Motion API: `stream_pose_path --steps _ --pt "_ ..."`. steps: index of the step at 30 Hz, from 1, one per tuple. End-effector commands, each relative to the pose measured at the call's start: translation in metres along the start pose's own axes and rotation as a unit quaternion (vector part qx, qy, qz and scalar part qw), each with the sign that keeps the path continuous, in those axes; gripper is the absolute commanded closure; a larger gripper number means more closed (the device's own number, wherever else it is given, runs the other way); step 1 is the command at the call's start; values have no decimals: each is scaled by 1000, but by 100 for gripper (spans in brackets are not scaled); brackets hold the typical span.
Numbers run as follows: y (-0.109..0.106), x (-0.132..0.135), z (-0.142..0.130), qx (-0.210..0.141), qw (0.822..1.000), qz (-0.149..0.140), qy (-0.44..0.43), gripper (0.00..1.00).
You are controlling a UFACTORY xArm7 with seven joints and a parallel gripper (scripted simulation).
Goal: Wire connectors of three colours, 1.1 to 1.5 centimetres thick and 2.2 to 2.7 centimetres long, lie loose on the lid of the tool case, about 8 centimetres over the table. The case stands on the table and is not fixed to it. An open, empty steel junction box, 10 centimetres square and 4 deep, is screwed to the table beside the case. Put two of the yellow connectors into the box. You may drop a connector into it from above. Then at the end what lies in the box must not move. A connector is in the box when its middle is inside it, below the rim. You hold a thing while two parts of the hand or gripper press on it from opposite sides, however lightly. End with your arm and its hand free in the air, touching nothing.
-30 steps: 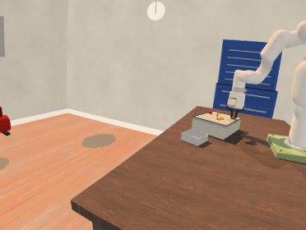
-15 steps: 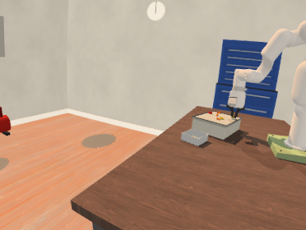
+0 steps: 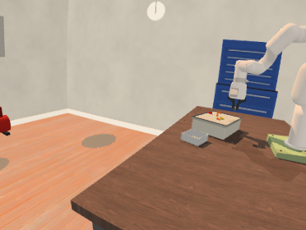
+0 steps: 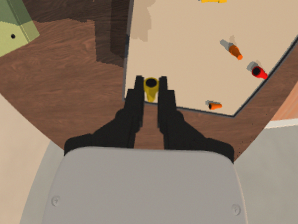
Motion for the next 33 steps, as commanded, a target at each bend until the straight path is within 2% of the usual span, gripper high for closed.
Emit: stream_pose_path --steps 1,19,26,33 --pt "-11 1 0 0 1000 -1 0 98" --pt "-12 2 4 0 1000 -1 0 98" --pt "-12 6 17 0 1000 -1 0 98" --pt "-12 18 52 0 1000 -1 0 98"
Point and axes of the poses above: the point where the finger pads meet when closed, its own y axis out along the fingers, its own x axis across the jaws, z = x × y, the point moved 7 cm from there along -y, back along the fingers, and after that the axes turned 5 degrees about y, right-handed, at the moved point
